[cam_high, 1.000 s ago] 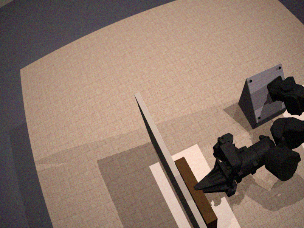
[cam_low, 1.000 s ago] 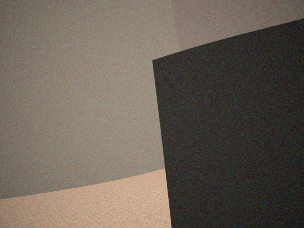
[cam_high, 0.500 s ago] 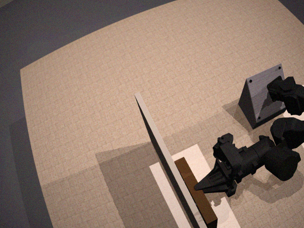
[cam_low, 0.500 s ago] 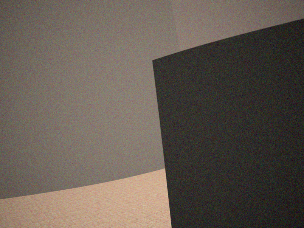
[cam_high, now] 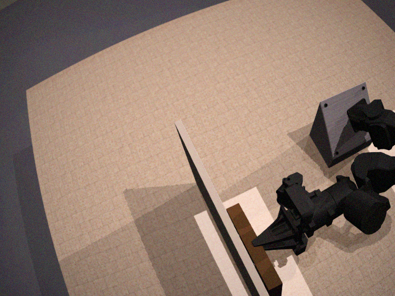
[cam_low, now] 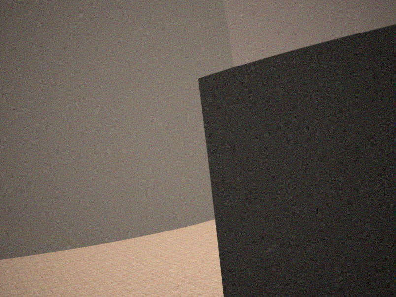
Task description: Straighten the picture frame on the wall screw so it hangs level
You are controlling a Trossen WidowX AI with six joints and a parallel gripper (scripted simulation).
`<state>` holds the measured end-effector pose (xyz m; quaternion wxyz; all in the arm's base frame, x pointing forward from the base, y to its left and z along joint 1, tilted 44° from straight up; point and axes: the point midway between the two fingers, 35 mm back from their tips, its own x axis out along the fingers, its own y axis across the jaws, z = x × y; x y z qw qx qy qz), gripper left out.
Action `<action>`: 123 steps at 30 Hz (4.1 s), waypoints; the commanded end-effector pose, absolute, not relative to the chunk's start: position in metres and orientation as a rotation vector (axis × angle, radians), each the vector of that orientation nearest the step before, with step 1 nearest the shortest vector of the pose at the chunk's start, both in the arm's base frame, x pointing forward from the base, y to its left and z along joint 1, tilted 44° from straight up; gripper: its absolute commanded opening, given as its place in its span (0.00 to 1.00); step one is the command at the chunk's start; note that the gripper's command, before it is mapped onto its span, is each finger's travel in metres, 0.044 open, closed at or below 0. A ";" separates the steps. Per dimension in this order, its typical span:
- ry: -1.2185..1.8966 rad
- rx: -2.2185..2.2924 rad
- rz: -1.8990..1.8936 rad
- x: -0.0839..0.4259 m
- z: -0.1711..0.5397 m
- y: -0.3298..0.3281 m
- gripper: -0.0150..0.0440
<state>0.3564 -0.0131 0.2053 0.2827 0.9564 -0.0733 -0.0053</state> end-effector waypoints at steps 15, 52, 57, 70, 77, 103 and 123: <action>-0.211 2.563 -0.009 0.357 0.205 -0.012 0.25; -0.200 2.520 -0.011 0.358 0.204 -0.007 0.25; -0.199 2.505 -0.012 0.358 0.204 -0.007 0.25; -0.194 2.417 -0.021 0.358 0.204 -0.007 0.25; -0.194 2.417 -0.021 0.358 0.204 -0.007 0.25; -0.190 2.336 -0.028 0.358 0.204 -0.007 0.69; -0.209 2.565 -0.015 0.259 0.199 0.010 0.69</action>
